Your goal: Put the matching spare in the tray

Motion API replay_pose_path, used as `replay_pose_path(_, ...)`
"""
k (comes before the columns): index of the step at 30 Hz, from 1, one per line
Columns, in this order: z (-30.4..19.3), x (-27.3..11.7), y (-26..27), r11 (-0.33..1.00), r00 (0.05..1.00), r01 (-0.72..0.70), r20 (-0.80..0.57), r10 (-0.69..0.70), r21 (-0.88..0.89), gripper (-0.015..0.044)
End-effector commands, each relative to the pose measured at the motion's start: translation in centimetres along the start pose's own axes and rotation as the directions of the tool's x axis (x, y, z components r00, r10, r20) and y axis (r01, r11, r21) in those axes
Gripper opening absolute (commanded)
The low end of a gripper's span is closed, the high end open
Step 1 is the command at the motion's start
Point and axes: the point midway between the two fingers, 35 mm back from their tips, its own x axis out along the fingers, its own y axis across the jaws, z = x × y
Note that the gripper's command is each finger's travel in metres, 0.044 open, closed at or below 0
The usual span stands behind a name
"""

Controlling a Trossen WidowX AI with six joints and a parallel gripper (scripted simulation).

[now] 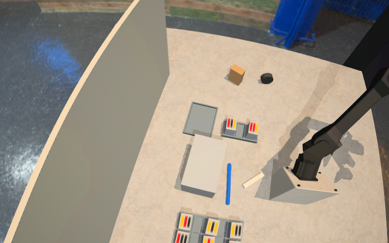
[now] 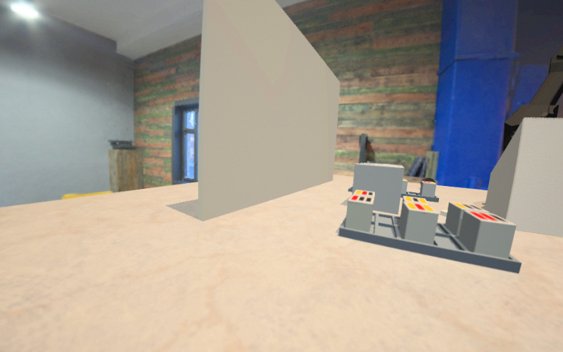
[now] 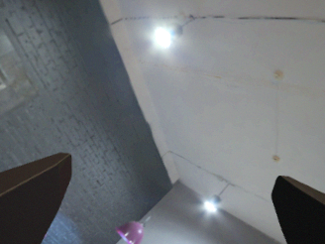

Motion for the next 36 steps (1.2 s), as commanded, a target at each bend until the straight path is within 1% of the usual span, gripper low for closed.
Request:
replay_pose_path(1, 0.0, 0.0, 0.0, 1.000, 1.000, 0.000, 0.000, 0.000, 0.000, 0.0426)
replay_pose_path(2, 0.0, 0.0, 0.0, 1.000, 1.000, 0.000, 0.000, 0.000, 0.000, 0.0440)
replay_pose_path(7, -0.1, 0.0, 0.0, 1.000, 1.000, -0.004, -0.001, 0.004, 0.005, 0.0440)
replay_pose_path(9, -0.5, 0.0, 0.2, 0.998, 0.999, -0.039, -0.009, 0.039, 0.042, 0.0440)
replay_pose_path(10, -1.1, 1.0, 0.2, 0.997, 0.998, -0.049, -0.037, 0.052, 0.063, 0.0440)
replay_pose_path(14, -4.2, 7.7, 0.0, 0.996, 0.976, -0.013, -0.214, 0.033, 0.093, 0.0440)
replay_pose_path(16, -5.7, 10.1, -0.2, 0.995, 0.960, 0.002, -0.279, 0.027, 0.103, 0.0440)
replay_pose_path(18, -5.8, 10.8, 0.5, 0.992, 0.955, -0.024, -0.291, 0.059, 0.121, 0.0440)
replay_pose_path(20, -6.7, 12.4, 0.9, 0.989, 0.941, -0.035, -0.328, 0.080, 0.142, 0.0440)
replay_pose_path(26, -12.6, 18.8, -0.2, 0.983, 0.855, 0.030, -0.514, 0.068, 0.180, 0.0440)
replay_pose_path(29, -15.9, 20.8, -1.3, 0.978, 0.809, 0.053, -0.583, 0.075, 0.200, 0.0440)
replay_pose_path(32, -20.5, 23.8, -2.1, 0.970, 0.725, 0.103, -0.684, 0.078, 0.220, 0.0440)
replay_pose_path(36, -26.5, 26.6, -3.2, 0.956, 0.606, 0.169, -0.790, 0.091, 0.240, 0.0440)
